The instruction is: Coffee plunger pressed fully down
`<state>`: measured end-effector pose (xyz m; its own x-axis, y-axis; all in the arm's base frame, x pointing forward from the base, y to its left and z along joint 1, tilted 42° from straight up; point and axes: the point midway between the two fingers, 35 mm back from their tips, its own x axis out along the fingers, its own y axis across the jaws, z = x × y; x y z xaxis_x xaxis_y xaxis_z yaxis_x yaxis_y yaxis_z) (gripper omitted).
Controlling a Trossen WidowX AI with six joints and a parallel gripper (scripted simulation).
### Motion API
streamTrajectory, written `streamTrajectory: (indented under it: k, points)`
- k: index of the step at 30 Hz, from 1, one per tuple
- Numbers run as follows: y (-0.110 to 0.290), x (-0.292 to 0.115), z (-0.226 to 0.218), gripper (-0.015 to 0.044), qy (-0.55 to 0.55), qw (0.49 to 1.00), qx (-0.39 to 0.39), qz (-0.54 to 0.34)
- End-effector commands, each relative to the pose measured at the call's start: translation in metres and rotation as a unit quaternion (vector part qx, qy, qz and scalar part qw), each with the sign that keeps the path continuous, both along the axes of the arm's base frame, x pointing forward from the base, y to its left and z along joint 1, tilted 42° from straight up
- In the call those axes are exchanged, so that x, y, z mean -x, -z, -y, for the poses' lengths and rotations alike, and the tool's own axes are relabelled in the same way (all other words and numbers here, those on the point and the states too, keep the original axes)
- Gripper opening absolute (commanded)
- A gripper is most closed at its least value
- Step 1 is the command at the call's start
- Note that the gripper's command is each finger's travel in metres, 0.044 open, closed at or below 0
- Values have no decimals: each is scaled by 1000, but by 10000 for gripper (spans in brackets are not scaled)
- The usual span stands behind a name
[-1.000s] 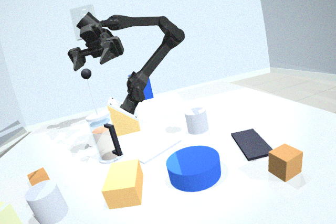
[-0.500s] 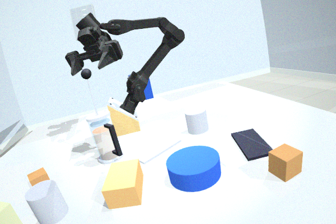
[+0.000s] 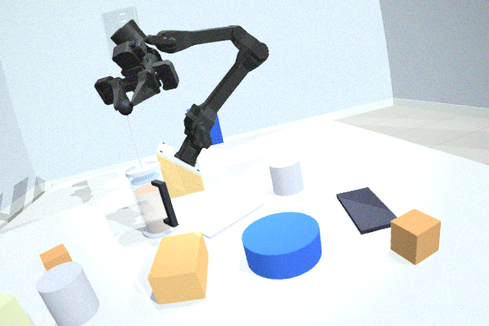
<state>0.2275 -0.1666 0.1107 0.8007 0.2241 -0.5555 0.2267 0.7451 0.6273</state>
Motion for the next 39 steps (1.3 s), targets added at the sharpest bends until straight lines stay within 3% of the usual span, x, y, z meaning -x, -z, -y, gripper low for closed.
streamTrajectory:
  k: [1,39]
  points:
    - [1,0,0,129,1,1000,-1,-2]
    - [39,-2,-27,129,1,1000,0,-4]
